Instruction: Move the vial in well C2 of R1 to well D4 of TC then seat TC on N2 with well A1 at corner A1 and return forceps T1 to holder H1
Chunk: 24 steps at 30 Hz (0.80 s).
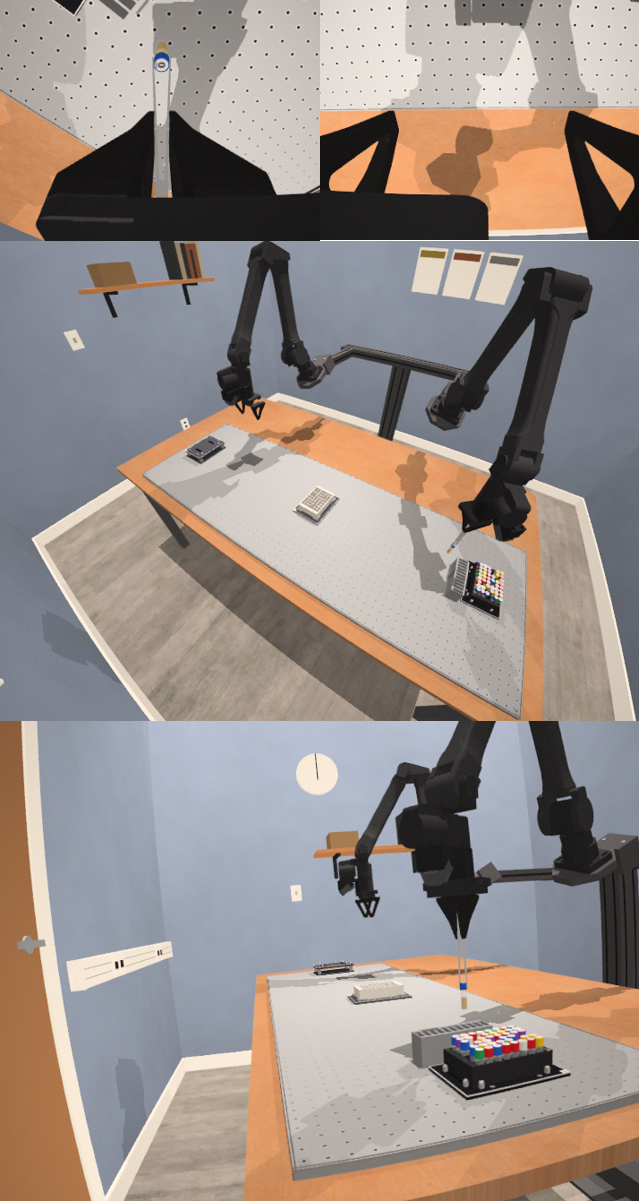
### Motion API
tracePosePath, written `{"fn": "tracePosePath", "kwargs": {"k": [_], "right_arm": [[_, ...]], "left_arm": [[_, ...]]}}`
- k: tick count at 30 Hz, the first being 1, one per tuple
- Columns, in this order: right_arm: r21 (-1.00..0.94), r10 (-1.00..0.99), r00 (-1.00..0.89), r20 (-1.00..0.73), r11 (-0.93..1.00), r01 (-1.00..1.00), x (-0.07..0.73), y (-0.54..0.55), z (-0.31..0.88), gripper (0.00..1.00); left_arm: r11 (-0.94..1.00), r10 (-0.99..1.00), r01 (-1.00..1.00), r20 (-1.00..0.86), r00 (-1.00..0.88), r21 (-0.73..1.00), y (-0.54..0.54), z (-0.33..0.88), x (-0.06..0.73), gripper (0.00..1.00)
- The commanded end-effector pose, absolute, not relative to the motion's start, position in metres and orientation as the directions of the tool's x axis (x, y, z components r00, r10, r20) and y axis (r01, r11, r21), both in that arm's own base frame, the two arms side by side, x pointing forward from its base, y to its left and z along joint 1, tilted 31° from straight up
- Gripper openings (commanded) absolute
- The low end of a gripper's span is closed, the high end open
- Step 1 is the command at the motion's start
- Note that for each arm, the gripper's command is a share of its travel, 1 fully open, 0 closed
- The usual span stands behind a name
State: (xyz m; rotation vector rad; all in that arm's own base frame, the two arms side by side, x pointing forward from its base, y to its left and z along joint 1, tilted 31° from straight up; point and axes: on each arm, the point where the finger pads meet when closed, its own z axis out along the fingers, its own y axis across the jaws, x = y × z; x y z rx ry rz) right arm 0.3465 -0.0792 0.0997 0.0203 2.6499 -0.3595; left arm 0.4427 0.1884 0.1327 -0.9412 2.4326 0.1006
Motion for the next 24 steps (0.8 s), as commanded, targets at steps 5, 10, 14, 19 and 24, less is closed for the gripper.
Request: {"fn": "tracePosePath", "kwargs": {"k": [5, 10, 14, 19, 24], "right_arm": [[-0.255, -0.062, -0.883, -0.466, 0.965, 0.067, 0.354, -0.080, 0.109, 1.00], [-0.255, -0.062, -0.883, -0.466, 0.965, 0.067, 0.354, -0.080, 0.109, 1.00], [-0.255, -0.062, -0.883, -0.466, 0.965, 0.067, 0.354, -0.080, 0.109, 1.00], [-0.255, -0.062, -0.883, -0.466, 0.965, 0.067, 0.354, -0.080, 0.109, 1.00], [-0.255, -0.062, -0.883, -0.466, 0.965, 0.067, 0.354, -0.080, 0.109, 1.00]], "left_arm": [[0.749, -0.611, -0.649, -0.516, -0.600, -0.132, 0.178, 0.138, 0.446, 0.09], [0.749, -0.612, -0.649, -0.512, -0.603, -0.131, 0.170, 0.135, 0.447, 0.09], [0.749, -0.611, -0.648, -0.517, -0.600, -0.134, 0.164, 0.136, 0.449, 0.09], [0.741, -0.620, -0.659, -0.508, -0.598, -0.130, 0.164, 0.133, 0.447, 0.09], [0.749, -0.612, -0.649, -0.511, -0.603, -0.131, 0.150, 0.129, 0.449, 0.09]]}}
